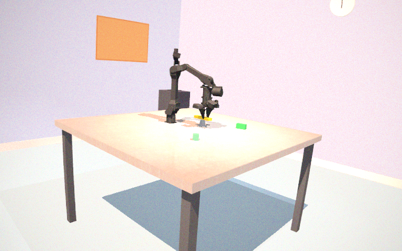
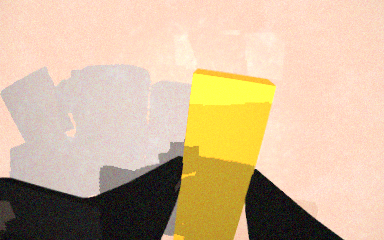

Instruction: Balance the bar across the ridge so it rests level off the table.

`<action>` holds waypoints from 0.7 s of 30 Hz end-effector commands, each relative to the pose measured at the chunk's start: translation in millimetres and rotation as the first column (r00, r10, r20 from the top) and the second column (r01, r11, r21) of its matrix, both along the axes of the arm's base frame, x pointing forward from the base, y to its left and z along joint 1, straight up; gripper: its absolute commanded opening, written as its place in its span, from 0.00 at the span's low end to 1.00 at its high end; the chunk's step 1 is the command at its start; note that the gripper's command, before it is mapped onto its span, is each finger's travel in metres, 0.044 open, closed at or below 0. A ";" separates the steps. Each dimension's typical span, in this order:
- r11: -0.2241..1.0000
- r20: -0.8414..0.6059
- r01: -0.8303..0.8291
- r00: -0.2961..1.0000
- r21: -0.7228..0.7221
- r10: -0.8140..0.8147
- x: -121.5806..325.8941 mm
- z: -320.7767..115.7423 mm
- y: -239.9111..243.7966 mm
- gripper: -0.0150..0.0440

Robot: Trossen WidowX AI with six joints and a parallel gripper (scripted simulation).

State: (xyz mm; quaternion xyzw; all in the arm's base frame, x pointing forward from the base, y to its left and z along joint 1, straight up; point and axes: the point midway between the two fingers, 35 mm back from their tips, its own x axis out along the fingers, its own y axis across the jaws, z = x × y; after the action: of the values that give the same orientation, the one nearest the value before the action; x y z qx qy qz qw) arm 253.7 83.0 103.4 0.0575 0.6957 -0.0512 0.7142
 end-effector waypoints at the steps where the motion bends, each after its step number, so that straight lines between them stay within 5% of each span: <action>1: 1.000 -0.002 0.001 1.000 0.001 -0.001 0.0 -1.1 0.2 0.25; 21: 1.000 -0.002 0.001 1.000 0.001 -0.001 -0.1 -2.7 0.1 0.25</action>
State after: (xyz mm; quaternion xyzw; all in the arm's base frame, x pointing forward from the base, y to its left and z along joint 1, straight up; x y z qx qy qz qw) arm 253.6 83.1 102.2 0.0580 0.6957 -0.0508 0.7142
